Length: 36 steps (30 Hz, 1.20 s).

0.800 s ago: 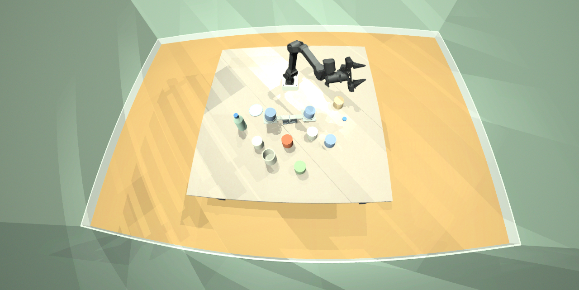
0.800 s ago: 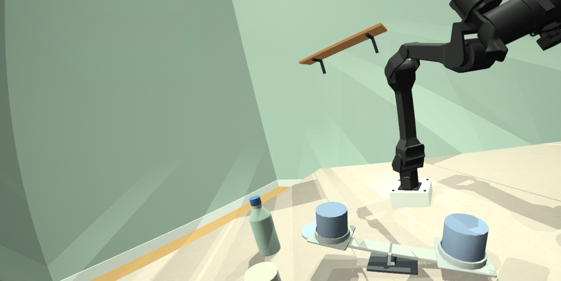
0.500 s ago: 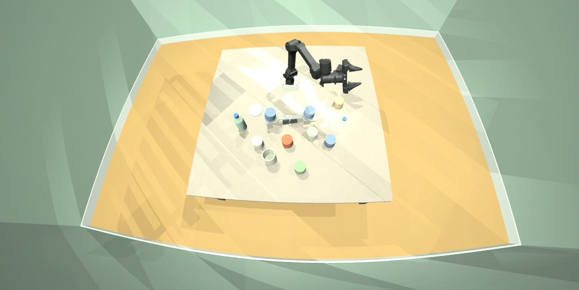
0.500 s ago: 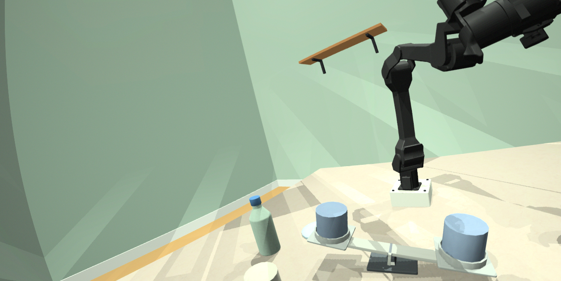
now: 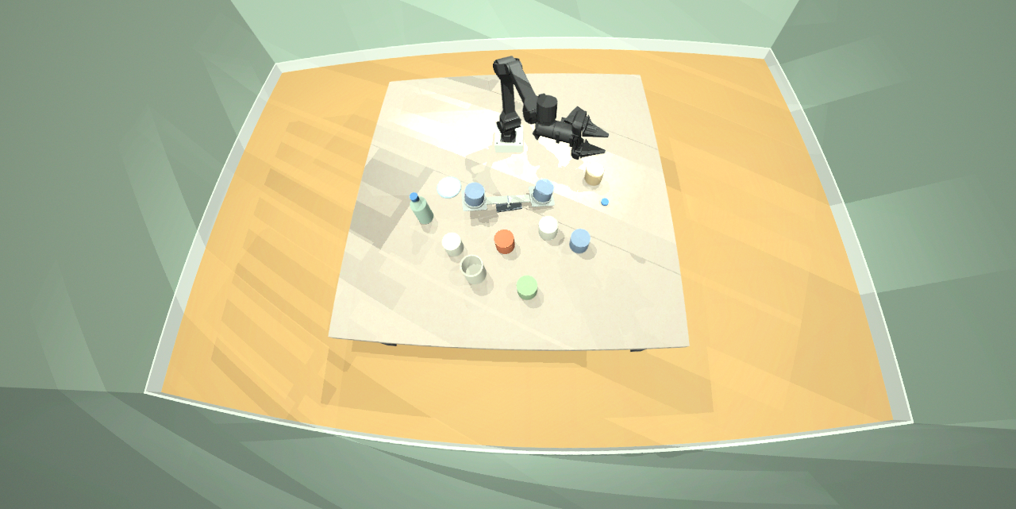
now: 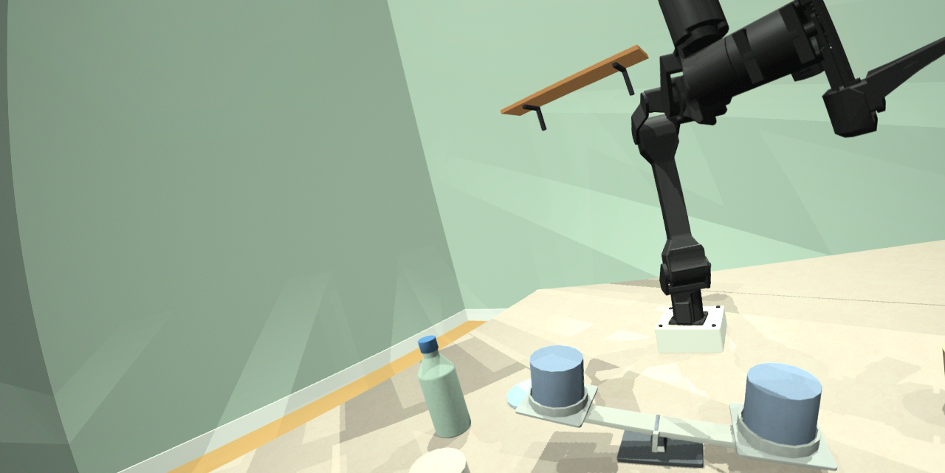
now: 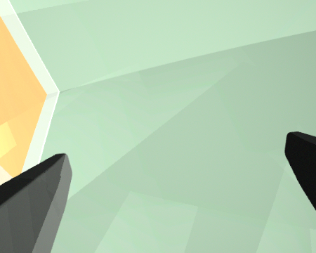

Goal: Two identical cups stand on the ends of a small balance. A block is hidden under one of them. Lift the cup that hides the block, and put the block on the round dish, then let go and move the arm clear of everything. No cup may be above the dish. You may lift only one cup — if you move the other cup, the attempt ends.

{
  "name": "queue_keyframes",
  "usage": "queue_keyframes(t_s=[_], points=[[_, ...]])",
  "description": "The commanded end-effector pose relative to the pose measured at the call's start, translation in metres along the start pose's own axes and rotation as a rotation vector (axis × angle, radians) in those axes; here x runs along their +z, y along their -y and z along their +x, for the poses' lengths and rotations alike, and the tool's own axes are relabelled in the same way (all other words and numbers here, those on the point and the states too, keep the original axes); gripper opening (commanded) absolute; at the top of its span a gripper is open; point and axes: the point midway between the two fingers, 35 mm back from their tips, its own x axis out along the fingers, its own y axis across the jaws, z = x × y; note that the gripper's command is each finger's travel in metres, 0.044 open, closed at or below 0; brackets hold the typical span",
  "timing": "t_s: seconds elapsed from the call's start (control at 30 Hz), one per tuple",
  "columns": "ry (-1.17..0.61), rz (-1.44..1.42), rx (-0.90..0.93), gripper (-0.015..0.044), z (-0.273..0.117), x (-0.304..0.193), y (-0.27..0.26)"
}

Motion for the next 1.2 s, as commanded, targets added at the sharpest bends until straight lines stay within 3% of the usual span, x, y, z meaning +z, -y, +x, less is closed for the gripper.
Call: queue_keyframes(t_s=[0.0, 0.6, 1.17], points=[[-0.078, 0.087, 0.021, 0.044, -0.018, -0.013, -0.003], [-0.48, 0.535, 0.056, 0.044, -0.122, -0.058, -0.029], [-0.859, 0.968, -0.019, 0.044, -0.221, -0.059, -0.072]])
